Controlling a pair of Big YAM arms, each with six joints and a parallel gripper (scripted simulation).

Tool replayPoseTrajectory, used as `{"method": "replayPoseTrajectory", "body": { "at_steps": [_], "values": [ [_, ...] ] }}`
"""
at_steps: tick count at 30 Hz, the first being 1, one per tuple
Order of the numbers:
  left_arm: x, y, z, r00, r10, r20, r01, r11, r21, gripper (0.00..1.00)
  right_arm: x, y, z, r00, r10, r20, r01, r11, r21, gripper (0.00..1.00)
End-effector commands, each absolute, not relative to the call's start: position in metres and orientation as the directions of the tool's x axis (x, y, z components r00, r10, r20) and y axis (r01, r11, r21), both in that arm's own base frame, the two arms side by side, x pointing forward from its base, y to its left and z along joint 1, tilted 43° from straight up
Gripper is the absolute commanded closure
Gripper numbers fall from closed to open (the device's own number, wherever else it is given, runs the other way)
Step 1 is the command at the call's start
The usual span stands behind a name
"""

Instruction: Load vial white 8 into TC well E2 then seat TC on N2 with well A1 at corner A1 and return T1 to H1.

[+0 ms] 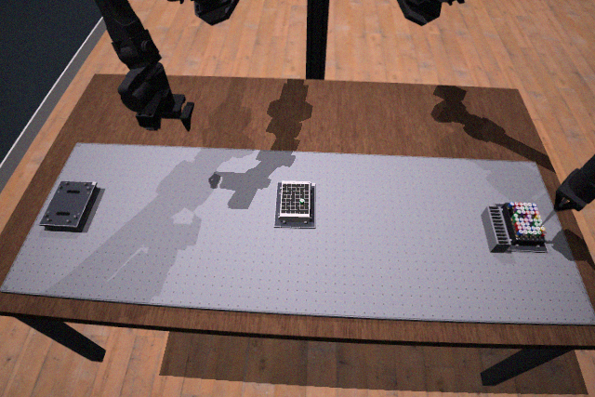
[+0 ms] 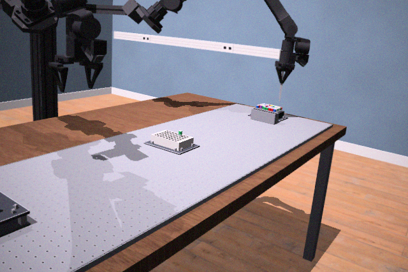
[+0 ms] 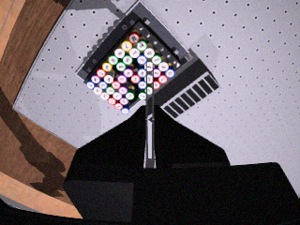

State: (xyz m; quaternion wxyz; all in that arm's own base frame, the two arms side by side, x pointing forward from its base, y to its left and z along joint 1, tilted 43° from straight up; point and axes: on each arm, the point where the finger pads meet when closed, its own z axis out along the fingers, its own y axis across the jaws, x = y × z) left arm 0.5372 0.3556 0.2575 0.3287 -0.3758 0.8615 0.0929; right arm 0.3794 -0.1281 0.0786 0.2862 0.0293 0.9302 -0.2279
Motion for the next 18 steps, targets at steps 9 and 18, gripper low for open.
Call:
{"method": "replayPoseTrajectory", "body": {
  "at_steps": [9,18],
  "values": [
    [0.5387,0.3655,0.2402,-0.513,-0.592,-0.622,-0.711,0.699,-0.079,0.93,0.3833,-0.1267,0.0839,-0.828,-0.092,-0.553,0.176,0.894,-0.412,0.00],
    [0.5382,0.3653,0.2395,-0.514,-0.593,-0.620,-0.711,0.699,-0.079,0.93,0.3833,-0.1267,0.0839,-0.828,-0.092,-0.553,0.176,0.894,-0.412,0.00]
  ]
}}
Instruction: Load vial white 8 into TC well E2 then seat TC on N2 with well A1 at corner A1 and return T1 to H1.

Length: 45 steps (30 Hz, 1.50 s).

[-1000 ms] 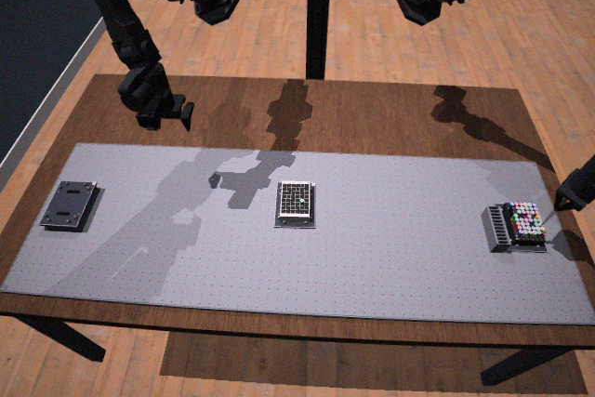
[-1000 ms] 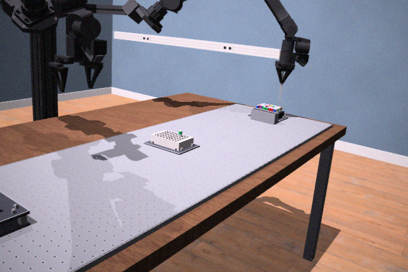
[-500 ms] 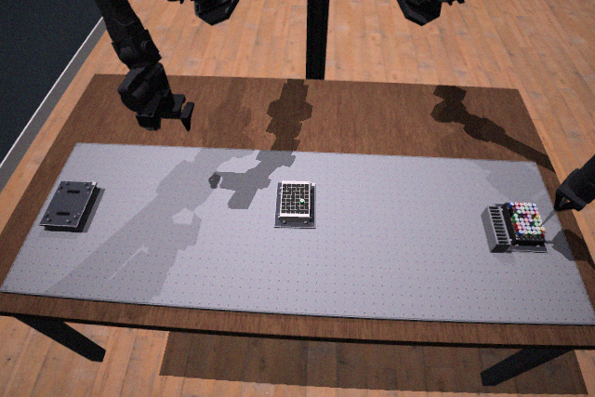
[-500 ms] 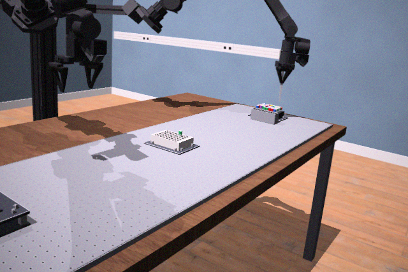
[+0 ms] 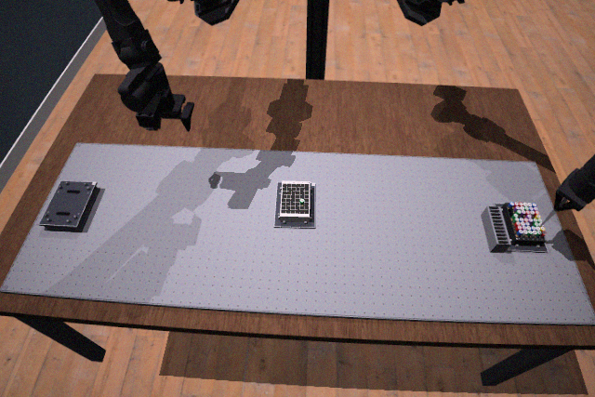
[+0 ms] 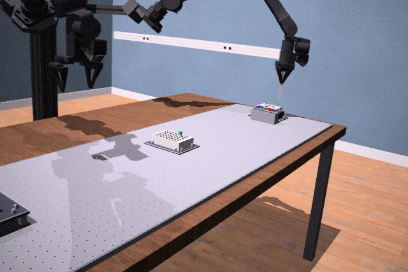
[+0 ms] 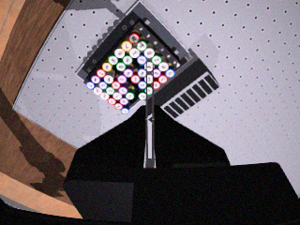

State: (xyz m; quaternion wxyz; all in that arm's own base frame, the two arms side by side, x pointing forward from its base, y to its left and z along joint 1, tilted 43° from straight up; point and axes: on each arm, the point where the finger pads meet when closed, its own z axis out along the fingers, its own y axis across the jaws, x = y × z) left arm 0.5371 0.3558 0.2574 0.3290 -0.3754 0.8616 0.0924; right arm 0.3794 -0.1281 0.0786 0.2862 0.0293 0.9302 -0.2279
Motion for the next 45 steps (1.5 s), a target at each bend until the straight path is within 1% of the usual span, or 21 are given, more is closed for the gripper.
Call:
{"method": "replayPoseTrajectory", "body": {
  "at_steps": [1,45],
  "values": [
    [0.5382,0.3653,0.2394,-0.514,-0.593,-0.620,-0.711,0.699,-0.079,0.93,0.3833,-0.1267,0.0839,-0.828,-0.092,-0.553,0.176,0.894,-0.412,0.00],
    [0.5394,0.3663,0.2422,-0.510,-0.590,-0.625,-0.710,0.699,-0.081,0.93,0.3833,-0.1267,0.0839,-0.828,-0.092,-0.553,0.176,0.894,-0.412,0.00]
  ]
}}
